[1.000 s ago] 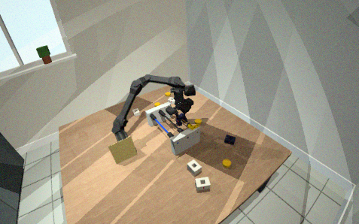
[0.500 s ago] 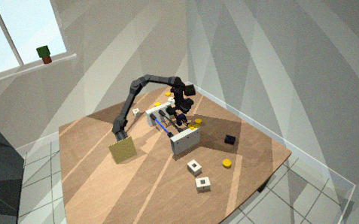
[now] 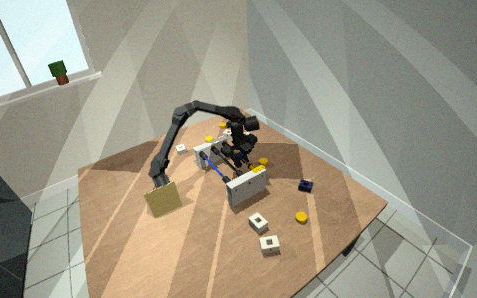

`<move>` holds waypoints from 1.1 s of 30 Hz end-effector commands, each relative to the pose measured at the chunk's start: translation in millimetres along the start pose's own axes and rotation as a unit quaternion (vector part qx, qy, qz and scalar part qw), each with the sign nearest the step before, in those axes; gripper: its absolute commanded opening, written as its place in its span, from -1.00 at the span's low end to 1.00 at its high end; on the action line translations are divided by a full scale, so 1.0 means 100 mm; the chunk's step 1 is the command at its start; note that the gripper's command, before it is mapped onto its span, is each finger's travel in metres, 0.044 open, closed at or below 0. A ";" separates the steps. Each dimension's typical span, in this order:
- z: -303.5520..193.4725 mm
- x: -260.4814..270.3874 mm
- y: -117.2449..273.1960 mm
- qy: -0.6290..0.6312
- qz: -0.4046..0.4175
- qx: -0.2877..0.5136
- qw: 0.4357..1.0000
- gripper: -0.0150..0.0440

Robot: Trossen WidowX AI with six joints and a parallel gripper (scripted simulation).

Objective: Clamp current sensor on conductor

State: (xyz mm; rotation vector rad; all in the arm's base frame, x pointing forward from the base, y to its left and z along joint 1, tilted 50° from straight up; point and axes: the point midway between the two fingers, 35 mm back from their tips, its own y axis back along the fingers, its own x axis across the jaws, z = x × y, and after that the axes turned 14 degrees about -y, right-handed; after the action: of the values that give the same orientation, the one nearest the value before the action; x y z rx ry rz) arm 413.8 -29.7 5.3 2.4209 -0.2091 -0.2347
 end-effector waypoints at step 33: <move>-0.03 0.00 -0.34 0.004 0.002 0.002 1.000 0.55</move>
State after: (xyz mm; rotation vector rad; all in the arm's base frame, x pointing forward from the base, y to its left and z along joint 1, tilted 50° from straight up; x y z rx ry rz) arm 417.1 -1.9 -14.5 2.4240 -0.2113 -0.2253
